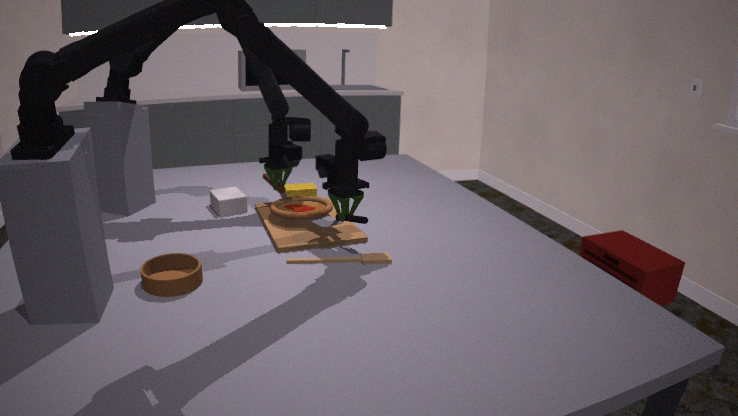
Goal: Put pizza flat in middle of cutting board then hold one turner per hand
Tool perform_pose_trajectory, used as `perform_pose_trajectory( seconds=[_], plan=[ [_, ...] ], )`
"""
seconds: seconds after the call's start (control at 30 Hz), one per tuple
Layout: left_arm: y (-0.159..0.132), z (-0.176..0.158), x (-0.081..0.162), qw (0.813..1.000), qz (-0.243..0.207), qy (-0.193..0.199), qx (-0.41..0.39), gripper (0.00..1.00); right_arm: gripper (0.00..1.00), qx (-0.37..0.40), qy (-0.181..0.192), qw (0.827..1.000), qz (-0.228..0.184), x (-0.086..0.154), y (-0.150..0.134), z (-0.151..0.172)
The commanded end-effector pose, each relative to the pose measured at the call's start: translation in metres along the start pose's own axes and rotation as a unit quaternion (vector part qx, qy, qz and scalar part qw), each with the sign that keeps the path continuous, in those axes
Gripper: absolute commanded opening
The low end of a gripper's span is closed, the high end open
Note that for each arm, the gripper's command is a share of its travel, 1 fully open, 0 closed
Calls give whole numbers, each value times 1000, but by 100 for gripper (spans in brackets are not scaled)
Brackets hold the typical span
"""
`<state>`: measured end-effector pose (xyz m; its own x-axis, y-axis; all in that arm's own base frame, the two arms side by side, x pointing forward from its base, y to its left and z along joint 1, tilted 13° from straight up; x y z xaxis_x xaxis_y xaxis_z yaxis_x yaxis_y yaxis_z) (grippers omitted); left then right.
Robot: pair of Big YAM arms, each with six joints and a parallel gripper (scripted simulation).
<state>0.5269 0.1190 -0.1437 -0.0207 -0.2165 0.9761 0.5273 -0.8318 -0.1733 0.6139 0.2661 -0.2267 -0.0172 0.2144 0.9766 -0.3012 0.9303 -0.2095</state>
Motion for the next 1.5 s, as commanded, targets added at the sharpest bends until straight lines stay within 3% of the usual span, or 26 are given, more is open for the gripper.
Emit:
perform_pose_trajectory(
  seconds=[0.0, 0.17, 0.3, 0.37, 0.4, 0.43, 0.53, 0.57, 0.7, 0.77, 0.87, 1.47],
  plan=[
    [20, 14, -1, 1000, -11, 25, -1, 6, 6, -7, -36, 999, -6, 13, -6, -30],
    [6, -2, -20, 1000, -3, 9, -8, 6, 6, 5, -34, 999, -6, 5, 10, -22],
    [1, 12, -23, 1000, 1, 8, 0, 6, 6, -7, -36, 999, -3, -5, -5, -26],
    [1, 21, -10, 1000, -6, 17, 2, 6, 6, -5, -28, 1000, -4, -1, -6, -26],
    [1, 19, -16, 1000, -4, 13, 1, 6, 6, -2, -33, 999, -5, 6, -2, -28],
    [2, 20, -17, 1000, -5, 17, 10, 6, 6, 0, -48, 999, -1, 27, 8, -35],
    [1, 23, -13, 1000, -4, 16, 5, 6, 6, -5, -44, 999, -5, 22, 2, -34],
    [1, 18, -21, 1000, -2, 9, 2, 6, 6, -8, -56, 998, -3, 38, 5, -39],
    [7, 19, -13, 1000, 0, 15, 15, 6, 6, -9, -65, 998, -7, 37, 3, -42],
    [7, 8, -13, 1000, -5, 15, 9, 6, 6, -4, -45, 999, -4, 23, 4, -24],
    [15, 10, -5, 1000, -8, 23, 4, 6, 6, -5, -54, 998, -5, 35, 4, -35],
    [10, 31, 11, 999, -5, 35, 13, 6, 6, -4, -50, 999, -4, 33, 3, -32]
  ],
)
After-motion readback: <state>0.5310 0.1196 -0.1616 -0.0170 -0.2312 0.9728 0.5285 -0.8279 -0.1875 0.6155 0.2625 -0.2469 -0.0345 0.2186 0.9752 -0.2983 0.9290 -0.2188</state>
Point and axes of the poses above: on each arm, the point where the finger pads meet when closed, its own x axis back along the fingers, its own z axis across the jaws, y = z × x, the point moved 9 cm from there along x, back along the fingers, and after that the axes turned 14 degrees about -x, right-handed, at the moved point
